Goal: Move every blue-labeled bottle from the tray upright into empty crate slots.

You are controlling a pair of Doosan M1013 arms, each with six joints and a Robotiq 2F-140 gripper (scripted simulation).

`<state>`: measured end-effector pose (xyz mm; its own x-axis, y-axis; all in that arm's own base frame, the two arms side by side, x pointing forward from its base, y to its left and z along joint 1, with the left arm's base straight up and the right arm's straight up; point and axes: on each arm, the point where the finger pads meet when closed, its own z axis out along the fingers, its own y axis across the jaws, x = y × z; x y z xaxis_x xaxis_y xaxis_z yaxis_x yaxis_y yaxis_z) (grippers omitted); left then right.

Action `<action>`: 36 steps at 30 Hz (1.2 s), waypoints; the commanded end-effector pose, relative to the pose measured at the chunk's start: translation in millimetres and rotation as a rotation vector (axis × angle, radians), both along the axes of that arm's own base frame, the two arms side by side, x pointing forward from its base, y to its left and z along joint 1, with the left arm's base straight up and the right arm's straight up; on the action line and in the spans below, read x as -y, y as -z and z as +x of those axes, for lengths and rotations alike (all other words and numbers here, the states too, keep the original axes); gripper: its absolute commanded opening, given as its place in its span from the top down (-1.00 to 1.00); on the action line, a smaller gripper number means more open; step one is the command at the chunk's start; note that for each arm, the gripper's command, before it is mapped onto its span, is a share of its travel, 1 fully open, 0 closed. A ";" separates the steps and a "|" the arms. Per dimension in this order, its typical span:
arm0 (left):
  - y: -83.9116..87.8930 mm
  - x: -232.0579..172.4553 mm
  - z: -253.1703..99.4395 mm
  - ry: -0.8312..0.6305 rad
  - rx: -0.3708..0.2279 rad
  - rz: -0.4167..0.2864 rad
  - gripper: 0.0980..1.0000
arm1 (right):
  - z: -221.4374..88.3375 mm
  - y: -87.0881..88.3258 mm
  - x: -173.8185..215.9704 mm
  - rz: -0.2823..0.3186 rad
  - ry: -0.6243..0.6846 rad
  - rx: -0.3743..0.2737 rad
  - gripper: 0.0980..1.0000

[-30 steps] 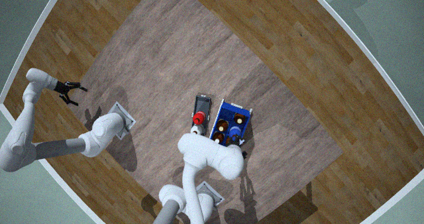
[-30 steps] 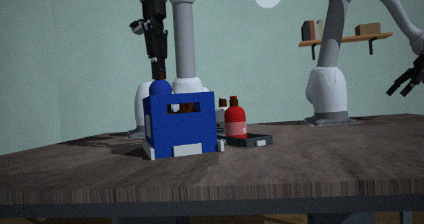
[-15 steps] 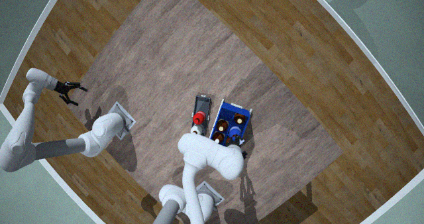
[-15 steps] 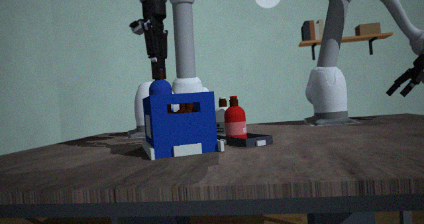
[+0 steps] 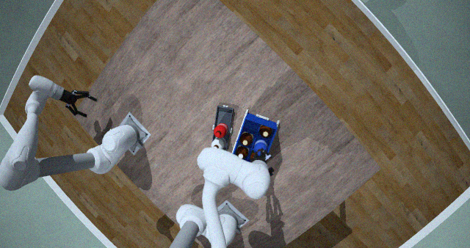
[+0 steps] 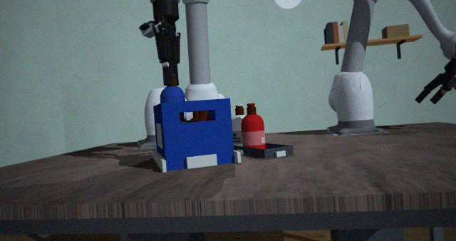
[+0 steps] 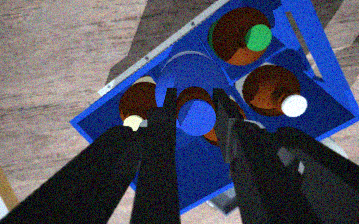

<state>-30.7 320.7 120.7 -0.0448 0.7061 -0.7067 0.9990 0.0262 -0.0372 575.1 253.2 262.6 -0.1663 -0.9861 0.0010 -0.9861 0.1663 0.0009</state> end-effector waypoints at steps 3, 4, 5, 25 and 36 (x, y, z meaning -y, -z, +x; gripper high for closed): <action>-0.3 -0.2 -0.1 0.000 0.000 0.001 -1.00 | 0.2 1.5 -0.2 0.001 0.000 0.001 1.00; -0.3 -0.2 -0.1 0.000 0.000 0.001 -1.00 | 0.2 2.1 -0.2 0.001 0.000 0.001 1.00; -0.3 -0.2 -0.1 0.000 0.000 0.001 -1.00 | 0.2 2.9 -0.2 0.001 0.000 0.001 1.00; -0.3 -0.2 -0.1 0.000 0.000 0.001 -1.00 | 0.2 20.0 -0.2 0.001 0.000 0.001 1.00; -0.3 -0.2 -0.1 0.000 0.000 0.001 -1.00 | 0.2 31.9 -0.2 0.001 0.000 0.001 1.00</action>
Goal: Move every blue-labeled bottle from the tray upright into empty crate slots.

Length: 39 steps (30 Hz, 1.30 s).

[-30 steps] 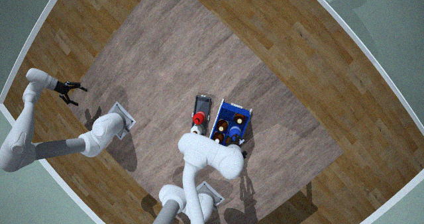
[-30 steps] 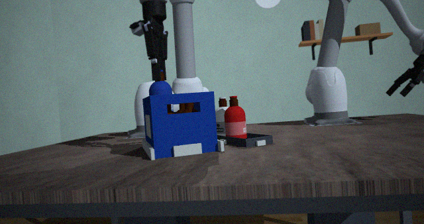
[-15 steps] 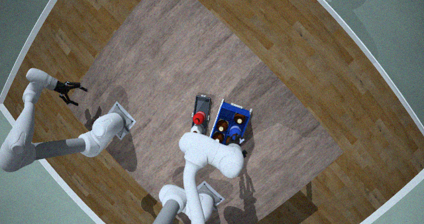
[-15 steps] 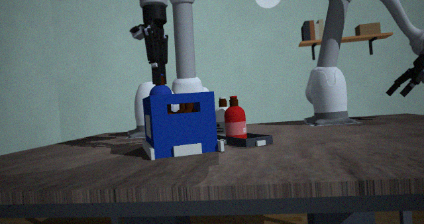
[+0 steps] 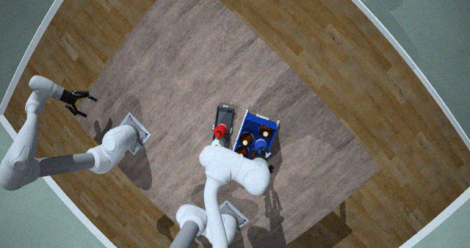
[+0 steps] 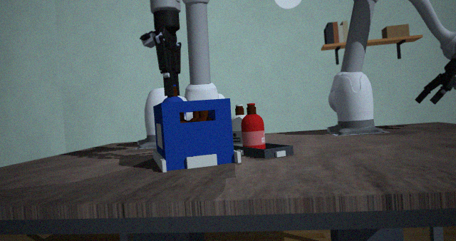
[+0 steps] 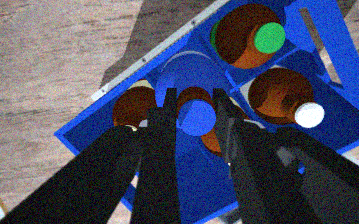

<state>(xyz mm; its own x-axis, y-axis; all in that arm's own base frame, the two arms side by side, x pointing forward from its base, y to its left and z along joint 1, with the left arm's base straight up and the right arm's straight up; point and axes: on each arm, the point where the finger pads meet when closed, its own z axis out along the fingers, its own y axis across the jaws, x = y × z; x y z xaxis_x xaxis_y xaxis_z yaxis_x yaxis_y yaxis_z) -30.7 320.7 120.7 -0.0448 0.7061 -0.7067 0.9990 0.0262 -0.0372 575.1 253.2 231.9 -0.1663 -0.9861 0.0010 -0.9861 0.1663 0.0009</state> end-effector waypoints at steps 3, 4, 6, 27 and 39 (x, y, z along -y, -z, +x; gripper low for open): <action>-0.3 -0.2 -0.1 0.000 0.000 0.001 -1.00 | 0.3 3.5 -0.2 0.001 0.000 0.001 1.00; -0.3 -0.2 -0.1 0.000 0.000 0.001 -1.00 | 0.3 3.5 -0.2 0.001 0.000 0.001 1.00; -0.3 -0.2 -0.1 0.000 0.000 0.001 -1.00 | 0.3 4.2 -0.2 0.001 0.000 0.001 1.00; -0.3 -0.2 -0.1 0.000 0.000 0.001 -1.00 | 0.3 7.5 -0.2 0.001 0.000 0.001 1.00; -0.3 -0.2 -0.1 0.000 0.000 0.001 -1.00 | 0.3 7.5 -0.2 0.001 0.000 0.001 1.00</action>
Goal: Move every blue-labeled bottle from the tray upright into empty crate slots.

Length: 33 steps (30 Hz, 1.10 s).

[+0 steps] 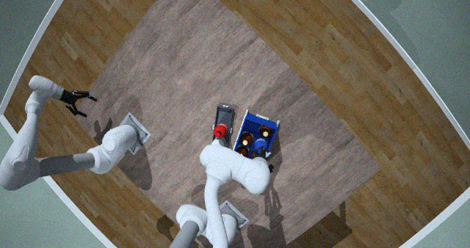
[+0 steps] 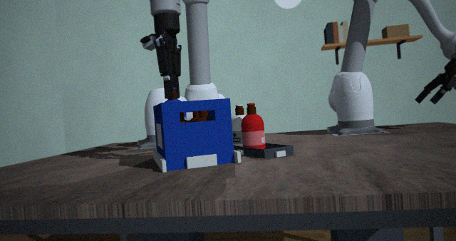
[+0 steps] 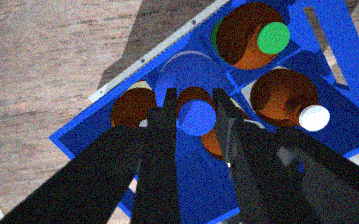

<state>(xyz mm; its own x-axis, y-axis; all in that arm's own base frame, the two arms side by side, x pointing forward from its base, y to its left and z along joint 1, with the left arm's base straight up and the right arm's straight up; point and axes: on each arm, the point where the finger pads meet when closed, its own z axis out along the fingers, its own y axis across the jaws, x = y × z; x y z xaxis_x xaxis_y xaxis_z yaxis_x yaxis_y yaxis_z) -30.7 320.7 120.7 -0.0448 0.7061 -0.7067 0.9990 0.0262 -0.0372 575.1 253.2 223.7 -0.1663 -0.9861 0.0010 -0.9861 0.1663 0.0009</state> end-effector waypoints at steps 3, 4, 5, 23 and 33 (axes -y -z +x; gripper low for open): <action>-0.3 -0.2 -0.1 0.000 0.000 0.001 -1.00 | 0.2 -0.8 -0.2 0.001 0.000 0.001 1.00; -0.3 -0.2 -0.1 0.000 0.000 0.001 -1.00 | 0.2 -0.8 -0.2 0.001 0.000 0.001 1.00; -0.3 -0.2 -0.1 0.000 0.000 0.001 -1.00 | 0.2 -0.8 -0.2 0.001 0.000 0.001 1.00; -0.3 -0.2 -0.1 0.000 0.000 0.001 -1.00 | 0.2 -0.4 -0.2 0.001 0.000 0.001 1.00; -0.3 -0.2 -0.1 0.000 0.000 0.001 -1.00 | 0.2 3.2 -0.2 0.001 0.000 0.001 1.00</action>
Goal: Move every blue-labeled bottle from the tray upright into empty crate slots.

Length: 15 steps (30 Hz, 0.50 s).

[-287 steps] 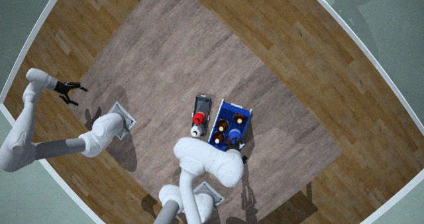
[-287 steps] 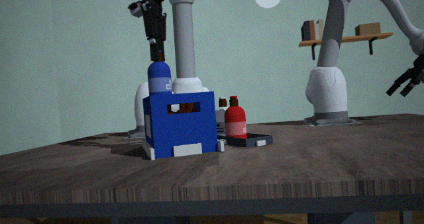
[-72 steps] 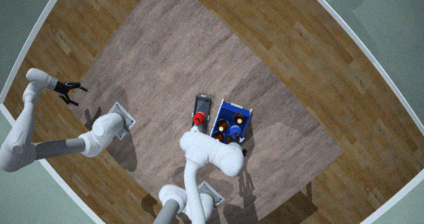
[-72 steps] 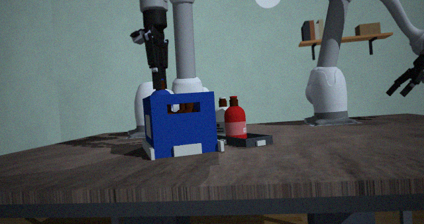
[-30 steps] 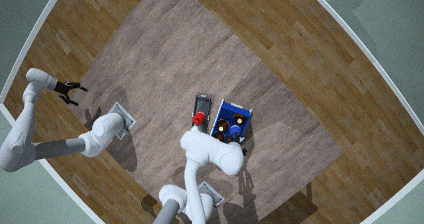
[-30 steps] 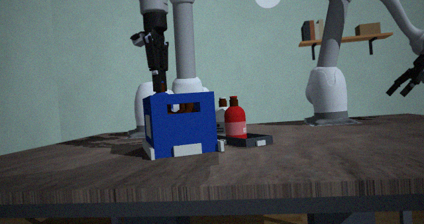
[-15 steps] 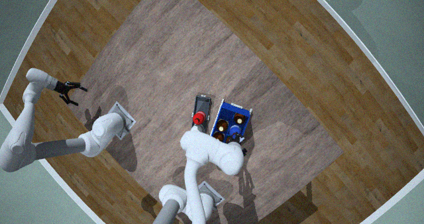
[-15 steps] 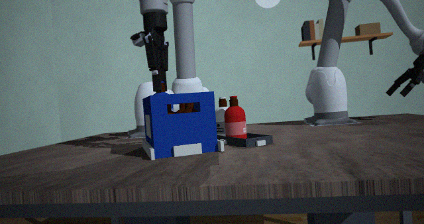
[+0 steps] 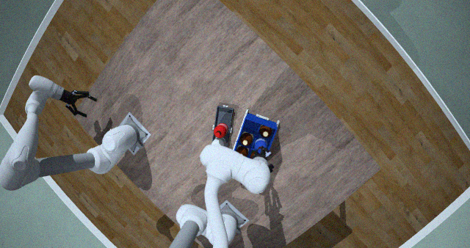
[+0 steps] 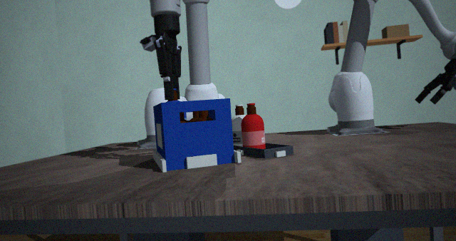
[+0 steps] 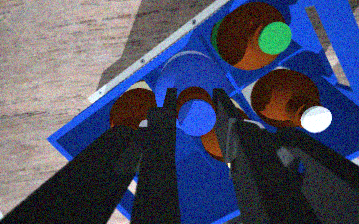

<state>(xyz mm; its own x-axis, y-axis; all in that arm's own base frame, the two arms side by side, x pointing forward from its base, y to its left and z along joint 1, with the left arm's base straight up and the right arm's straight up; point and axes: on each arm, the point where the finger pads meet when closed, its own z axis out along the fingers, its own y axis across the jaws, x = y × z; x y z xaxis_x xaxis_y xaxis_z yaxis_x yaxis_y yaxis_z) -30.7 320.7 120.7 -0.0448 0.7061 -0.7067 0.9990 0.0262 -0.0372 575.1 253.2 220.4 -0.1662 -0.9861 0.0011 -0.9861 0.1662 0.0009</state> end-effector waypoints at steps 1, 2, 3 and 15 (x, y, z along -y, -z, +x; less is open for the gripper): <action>-0.3 -0.2 -0.1 0.000 0.000 0.001 -1.00 | 0.3 -0.1 -0.2 0.001 0.000 0.001 1.00; -0.3 -0.2 -0.1 0.000 0.000 0.001 -1.00 | 0.3 0.6 -0.2 0.001 0.000 0.001 1.00; -0.3 -0.2 -0.1 0.000 0.000 0.001 -1.00 | 0.3 1.4 -0.2 0.001 0.000 0.001 1.00; -0.3 -0.2 -0.1 0.000 0.000 0.001 -1.00 | 0.3 14.1 -0.2 0.001 0.000 0.001 1.00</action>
